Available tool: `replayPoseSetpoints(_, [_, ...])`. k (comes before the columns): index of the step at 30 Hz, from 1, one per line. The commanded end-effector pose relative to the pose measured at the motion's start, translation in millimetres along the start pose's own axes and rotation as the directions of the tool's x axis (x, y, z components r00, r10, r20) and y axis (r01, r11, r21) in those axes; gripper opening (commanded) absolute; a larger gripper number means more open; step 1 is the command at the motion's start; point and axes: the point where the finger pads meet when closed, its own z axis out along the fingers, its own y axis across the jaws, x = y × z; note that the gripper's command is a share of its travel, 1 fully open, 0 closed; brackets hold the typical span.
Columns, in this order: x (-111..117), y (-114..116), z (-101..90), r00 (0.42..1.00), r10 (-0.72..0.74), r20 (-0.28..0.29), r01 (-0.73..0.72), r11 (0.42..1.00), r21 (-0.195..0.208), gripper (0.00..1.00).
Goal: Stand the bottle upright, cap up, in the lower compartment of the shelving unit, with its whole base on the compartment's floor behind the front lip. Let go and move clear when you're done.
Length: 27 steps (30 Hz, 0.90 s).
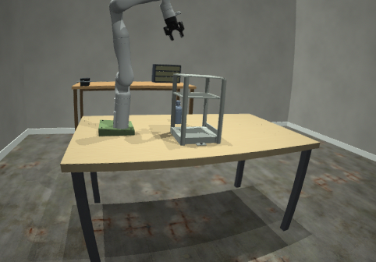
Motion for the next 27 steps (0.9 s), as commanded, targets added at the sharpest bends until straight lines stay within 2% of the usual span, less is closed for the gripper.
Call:
replayPoseSetpoints(1, [0.0,0.1,-1.6,1.000,0.000,-0.004,0.000,1.000,-0.002,0.81])
replayPoseSetpoints(2, [-2.3,-0.9,-11.2,0.999,0.038,-0.016,-0.038,0.999,-0.022,0.81])
replayPoseSetpoints(10, [-2.3,-0.9,-11.2,0.999,0.038,-0.016,-0.038,0.999,-0.022,0.81])
replayPoseSetpoints(11, [-4.5,-2.4,-20.6,0.997,0.075,-0.029,-0.076,0.996,-0.043,0.81])
replayPoseSetpoints(17, [-4.5,-2.4,-20.6,0.997,0.075,-0.029,-0.076,0.996,-0.043,0.81])
replayPoseSetpoints(18, [-6.8,-4.5,-29.9,0.993,0.112,-0.043,-0.114,0.991,-0.063,0.81])
replayPoseSetpoints(27, [-6.8,-4.5,-29.9,0.993,0.112,-0.043,-0.114,0.991,-0.063,0.81])
